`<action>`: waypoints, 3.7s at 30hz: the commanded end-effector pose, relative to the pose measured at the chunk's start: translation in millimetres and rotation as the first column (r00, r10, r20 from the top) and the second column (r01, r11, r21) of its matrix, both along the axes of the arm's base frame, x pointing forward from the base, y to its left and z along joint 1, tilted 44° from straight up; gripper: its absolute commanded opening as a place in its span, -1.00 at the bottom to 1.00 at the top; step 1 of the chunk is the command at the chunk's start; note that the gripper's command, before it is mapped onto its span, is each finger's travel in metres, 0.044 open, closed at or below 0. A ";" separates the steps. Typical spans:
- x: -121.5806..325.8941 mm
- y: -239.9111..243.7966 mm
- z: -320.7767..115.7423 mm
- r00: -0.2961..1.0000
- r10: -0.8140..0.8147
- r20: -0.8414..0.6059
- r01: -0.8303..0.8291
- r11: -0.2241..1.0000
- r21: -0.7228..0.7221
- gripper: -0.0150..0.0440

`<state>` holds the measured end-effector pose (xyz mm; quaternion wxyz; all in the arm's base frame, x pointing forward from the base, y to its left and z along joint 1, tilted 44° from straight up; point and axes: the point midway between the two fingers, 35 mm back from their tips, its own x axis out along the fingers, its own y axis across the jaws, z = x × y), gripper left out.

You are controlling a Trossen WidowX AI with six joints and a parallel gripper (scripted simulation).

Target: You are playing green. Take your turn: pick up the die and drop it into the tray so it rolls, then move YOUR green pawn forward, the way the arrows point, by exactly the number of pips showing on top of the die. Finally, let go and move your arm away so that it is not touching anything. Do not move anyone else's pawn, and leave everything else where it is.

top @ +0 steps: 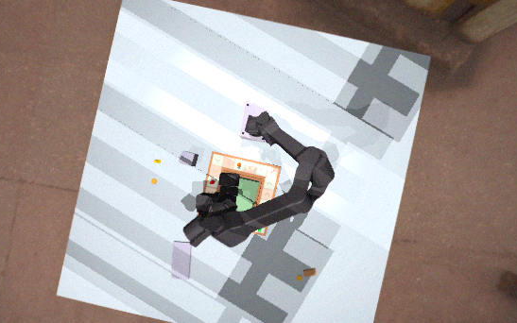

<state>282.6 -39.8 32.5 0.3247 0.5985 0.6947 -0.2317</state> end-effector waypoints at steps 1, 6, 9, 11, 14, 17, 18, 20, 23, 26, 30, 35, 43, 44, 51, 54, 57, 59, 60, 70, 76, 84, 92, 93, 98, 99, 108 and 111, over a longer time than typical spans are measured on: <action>-5.0 14.0 7.4 0.994 -0.082 -0.071 0.082 0.997 -0.002 -0.49; -5.8 16.2 8.4 0.992 -0.095 -0.084 0.095 0.995 -0.004 -0.49; -6.7 16.8 7.5 0.992 -0.089 -0.087 0.087 0.996 -0.024 -0.49; -8.9 18.3 5.3 0.993 -0.076 -0.094 0.068 0.994 -0.081 -0.49; -11.7 19.8 2.1 0.993 -0.059 -0.102 0.041 0.984 -0.176 -0.49; -13.5 20.3 -0.2 0.993 -0.050 -0.103 0.021 0.962 -0.270 -0.49; -14.2 20.7 -1.1 0.994 -0.049 -0.103 0.016 0.953 -0.303 -0.49; -15.4 21.3 -2.7 0.994 -0.048 -0.099 0.008 0.930 -0.367 -0.49; -16.2 21.7 -4.2 0.995 -0.051 -0.085 0.006 0.888 -0.460 -0.49; -16.0 21.6 -4.5 0.997 -0.058 -0.060 0.016 0.837 -0.547 -0.49; -16.0 22.2 -5.5 0.997 -0.070 -0.010 0.047 0.759 -0.650 -0.49; -15.3 23.1 -5.0 0.994 -0.085 0.067 0.107 0.666 -0.739 -0.49; -4.0 17.5 41.0 0.994 -0.086 0.071 0.110 0.662 -0.742 -0.49; -3.7 17.3 43.4 0.994 -0.086 0.071 0.110 0.662 -0.742 -0.49; -5.8 17.7 41.8 0.994 -0.086 0.071 0.110 0.662 -0.742 -0.49; -5.1 17.7 42.6 0.994 -0.086 0.071 0.110 0.662 -0.742 -0.49; -5.1 17.7 42.6 0.994 -0.086 0.071 0.110 0.662 -0.742 -0.49; -5.1 17.7 42.6 0.994 -0.086 0.071 0.110 0.662 -0.742 -0.49; -5.1 17.7 42.6 0.994 -0.086 0.071 0.110 0.662 -0.742 -0.49; -5.1 17.7 42.6 0.994 -0.086 0.071 0.110 0.662 -0.742 -0.49; -5.1 17.7 42.6 0.994 -0.086 0.071 0.110 0.662 -0.742 -0.49; -5.6 18.9 41.3 0.994 -0.085 0.068 0.108 0.667 -0.737 -0.49; -5.6 18.9 41.3 0.994 -0.085 0.068 0.108 0.667 -0.737 -0.40; -5.6 18.9 41.3 0.994 -0.085 0.068 0.108 0.667 -0.737 -0.31; -5.6 18.9 41.3 0.994 -0.085 0.068 0.108 0.667 -0.737 0.13; -5.6 18.9 41.3 0.994 -0.085 0.068 0.108 0.667 -0.737 0.22; -2.7 -9.0 69.9 0.994 -0.086 0.071 0.110 0.660 -0.743 1.00; -6.3 -5.2 54.4 0.998 -0.069 -0.004 0.050 0.763 -0.644 1.00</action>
